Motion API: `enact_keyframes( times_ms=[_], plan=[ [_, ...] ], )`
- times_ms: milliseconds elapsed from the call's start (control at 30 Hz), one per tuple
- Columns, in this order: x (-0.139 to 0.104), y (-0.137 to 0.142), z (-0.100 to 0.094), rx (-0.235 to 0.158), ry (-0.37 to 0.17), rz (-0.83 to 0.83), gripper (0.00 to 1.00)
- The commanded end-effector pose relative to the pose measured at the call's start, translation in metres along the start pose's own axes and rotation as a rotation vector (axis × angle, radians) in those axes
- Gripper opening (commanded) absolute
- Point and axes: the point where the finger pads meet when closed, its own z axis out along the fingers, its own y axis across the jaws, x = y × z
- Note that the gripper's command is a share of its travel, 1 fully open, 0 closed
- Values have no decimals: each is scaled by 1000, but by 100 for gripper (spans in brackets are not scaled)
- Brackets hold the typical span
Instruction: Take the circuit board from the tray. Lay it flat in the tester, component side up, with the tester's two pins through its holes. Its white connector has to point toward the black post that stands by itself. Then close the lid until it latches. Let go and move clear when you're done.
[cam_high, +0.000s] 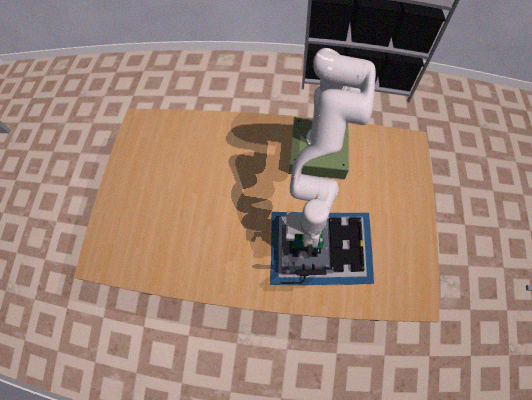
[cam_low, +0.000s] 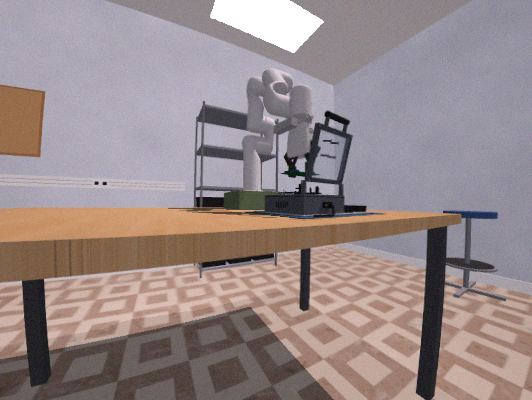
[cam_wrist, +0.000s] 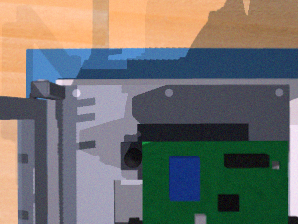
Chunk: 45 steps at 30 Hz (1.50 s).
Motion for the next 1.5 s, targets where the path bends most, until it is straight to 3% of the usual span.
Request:
enact_keyframes(
  times_ms=[0,1100,1467],
  plan=[
    [2,-1,-2,4,1,0,79],
    [3,-1,-1,4,1,0,79],
    [3,-1,8,4,1,0,79]
  ],
)
